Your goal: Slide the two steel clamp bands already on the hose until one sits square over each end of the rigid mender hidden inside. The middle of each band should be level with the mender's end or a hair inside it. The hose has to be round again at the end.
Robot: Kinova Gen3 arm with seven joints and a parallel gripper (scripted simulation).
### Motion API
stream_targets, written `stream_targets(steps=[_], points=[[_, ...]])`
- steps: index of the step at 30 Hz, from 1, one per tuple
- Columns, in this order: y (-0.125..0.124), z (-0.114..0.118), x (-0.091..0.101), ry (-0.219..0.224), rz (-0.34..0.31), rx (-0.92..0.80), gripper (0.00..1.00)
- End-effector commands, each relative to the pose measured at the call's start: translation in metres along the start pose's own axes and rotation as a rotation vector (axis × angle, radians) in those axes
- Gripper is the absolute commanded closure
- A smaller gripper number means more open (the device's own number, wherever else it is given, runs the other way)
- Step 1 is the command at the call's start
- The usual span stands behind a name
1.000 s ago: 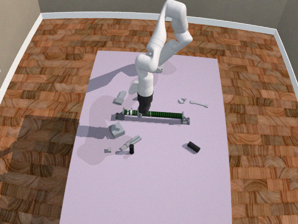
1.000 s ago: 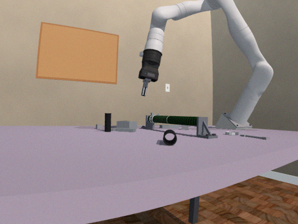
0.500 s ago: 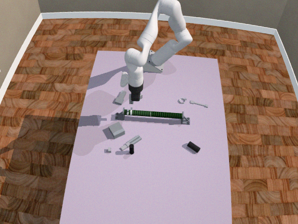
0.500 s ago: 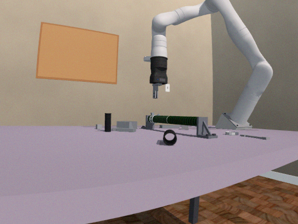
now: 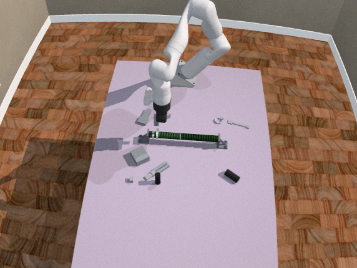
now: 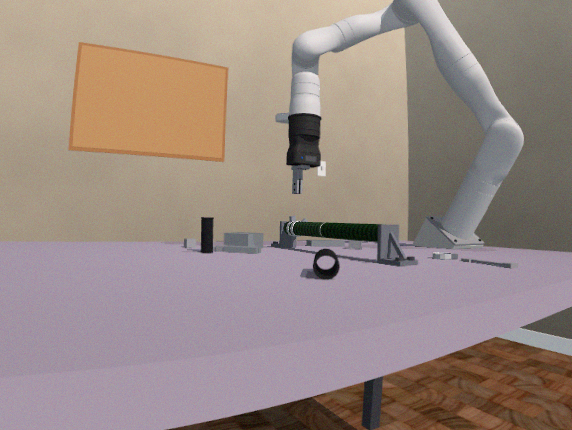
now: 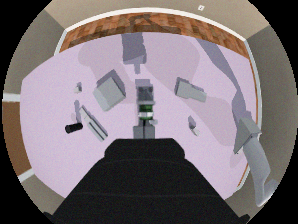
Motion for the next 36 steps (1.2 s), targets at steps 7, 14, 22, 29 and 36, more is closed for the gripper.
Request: stream_targets(steps=[7, 14, 22, 29, 36], points=[[0.002, 0.002, -0.034, 0.007, -0.007, 0.001, 1.00], [0.002, 0.002, -0.037, 0.007, -0.007, 0.001, 1.00], [0.002, 0.002, -0.037, 0.007, -0.007, 0.001, 1.00], [0.002, 0.002, -0.037, 0.007, -0.007, 0.001, 0.00], [0.002, 0.002, -0.037, 0.007, -0.007, 0.001, 0.00]])
Point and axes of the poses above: the point where the finger pads meet when closed, its own x axis back along the fingers, its own z axis across the jaws, y = z × x, the point moved 3 cm from there along x, back along the fingers, and after that the axes turned 9 degrees about x, right-handed, at the moved point
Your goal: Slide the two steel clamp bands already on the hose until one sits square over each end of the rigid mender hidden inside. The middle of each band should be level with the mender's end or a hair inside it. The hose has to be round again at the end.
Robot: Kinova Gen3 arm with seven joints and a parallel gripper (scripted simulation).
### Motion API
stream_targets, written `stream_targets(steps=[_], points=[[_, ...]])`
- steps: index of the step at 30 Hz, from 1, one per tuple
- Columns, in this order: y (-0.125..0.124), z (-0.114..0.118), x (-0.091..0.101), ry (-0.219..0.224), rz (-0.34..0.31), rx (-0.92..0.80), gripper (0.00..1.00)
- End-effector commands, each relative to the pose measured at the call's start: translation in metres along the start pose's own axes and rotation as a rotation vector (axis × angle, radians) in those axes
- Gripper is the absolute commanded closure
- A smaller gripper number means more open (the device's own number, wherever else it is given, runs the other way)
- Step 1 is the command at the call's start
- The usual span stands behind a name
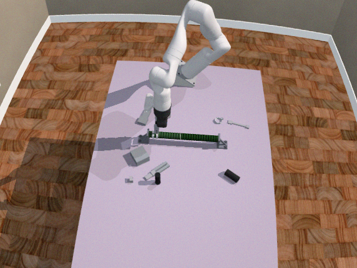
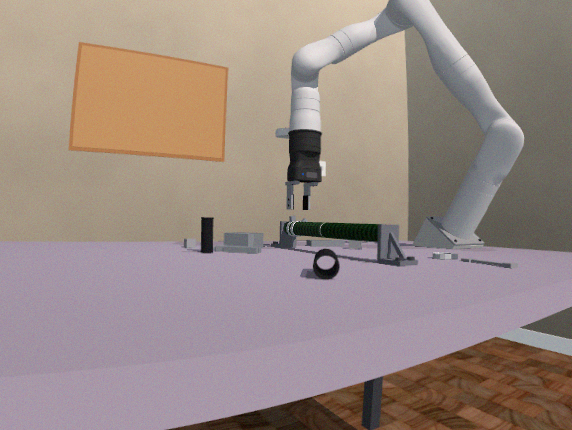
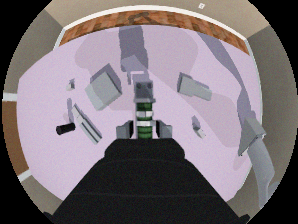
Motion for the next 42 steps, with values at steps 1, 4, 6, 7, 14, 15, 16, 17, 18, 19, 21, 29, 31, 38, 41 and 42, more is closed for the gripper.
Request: stream_targets(steps=[1, 4, 6, 7, 14, 15, 16, 17, 18, 19, 21, 29, 31, 38, 41, 42], points=[[0.000, 0.000, 0.001, -0.001, 0.002, 0.000, 0.00], [0.000, 0.000, 0.001, -0.001, 0.002, 0.000, 0.00], [0.000, 0.000, 0.001, -0.001, 0.002, 0.000, 0.00], [0.000, 0.000, 0.001, -0.001, 0.002, 0.000, 0.00], [0.000, 0.000, 0.001, -0.001, 0.002, 0.000, 0.00], [0.000, 0.000, 0.001, -0.001, 0.002, 0.000, 0.00], [0.000, 0.000, 0.001, -0.001, 0.002, 0.000, 0.00], [0.000, 0.000, 0.001, -0.001, 0.002, 0.000, 0.00], [0.000, 0.000, 0.001, -0.001, 0.002, 0.000, 0.00], [0.000, 0.000, 0.001, -0.001, 0.002, 0.000, 0.00], [0.000, 0.000, 0.001, -0.001, 0.002, 0.000, 0.00], [0.000, 0.002, -0.010, -0.001, 0.002, 0.000, 0.00], [0.000, 0.003, -0.013, -0.001, 0.002, 0.000, 0.00], [0.000, 0.003, -0.014, -0.001, 0.002, 0.000, 0.00], [0.000, 0.003, -0.014, -0.001, 0.002, 0.000, 0.00], [0.000, 0.003, -0.014, -0.001, 0.002, 0.000, 0.00]])
Point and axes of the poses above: the point where the finger pads meet when closed, its own x axis back along the fingers, its own z axis across the jaws, y = z × x, the point moved 3 cm from there along x, back along the fingers, and after that the axes turned 9 degrees about x, right-handed, at the moved point
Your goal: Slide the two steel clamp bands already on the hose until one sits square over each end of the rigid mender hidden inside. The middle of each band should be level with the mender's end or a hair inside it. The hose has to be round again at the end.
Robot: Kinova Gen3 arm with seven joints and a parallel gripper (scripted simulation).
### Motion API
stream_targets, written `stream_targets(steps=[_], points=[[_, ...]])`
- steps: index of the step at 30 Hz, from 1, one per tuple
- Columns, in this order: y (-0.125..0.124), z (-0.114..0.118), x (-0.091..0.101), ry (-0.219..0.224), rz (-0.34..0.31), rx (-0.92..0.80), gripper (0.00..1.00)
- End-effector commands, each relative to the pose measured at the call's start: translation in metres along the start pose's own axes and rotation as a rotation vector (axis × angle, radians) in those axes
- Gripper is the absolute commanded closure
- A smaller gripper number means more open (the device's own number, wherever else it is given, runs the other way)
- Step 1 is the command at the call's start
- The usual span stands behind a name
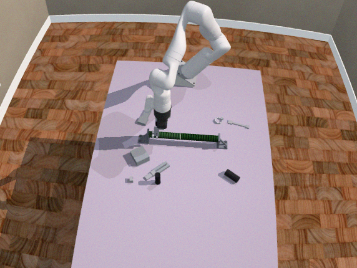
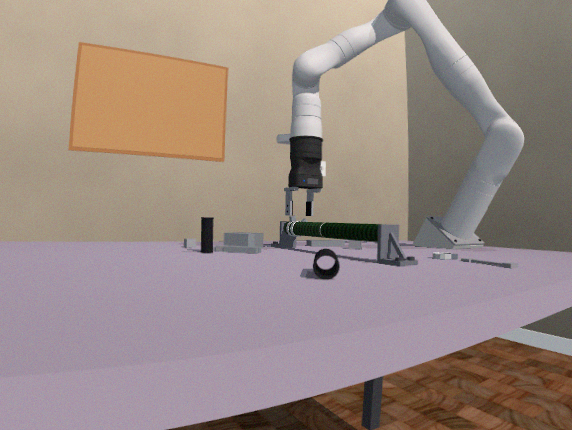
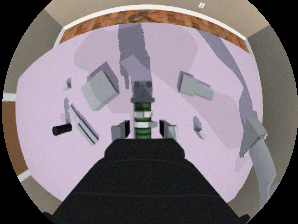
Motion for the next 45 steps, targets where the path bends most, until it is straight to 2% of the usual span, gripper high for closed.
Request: stream_targets(steps=[1, 8, 16, 30, 31, 45], points=[[0.000, 0.000, 0.001, -0.001, 0.001, 0.000, 0.00], [0.000, 0.000, -0.006, -0.001, 0.001, 0.000, 0.00], [0.000, 0.000, -0.038, -0.001, 0.001, 0.000, 0.00], [0.000, 0.000, -0.040, -0.001, 0.001, 0.000, 0.00], [0.000, 0.000, -0.040, -0.001, 0.001, 0.000, 0.25], [0.000, 0.000, -0.040, -0.001, 0.001, 0.000, 0.25]])
Point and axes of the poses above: the point where the finger pads meet when closed, its own x axis back along the fingers, its own z axis across the jaws, y = z × x, the point moved 3 cm from there along x, back along the fingers, and after that the axes turned 9 degrees about x, right-handed, at the moved point
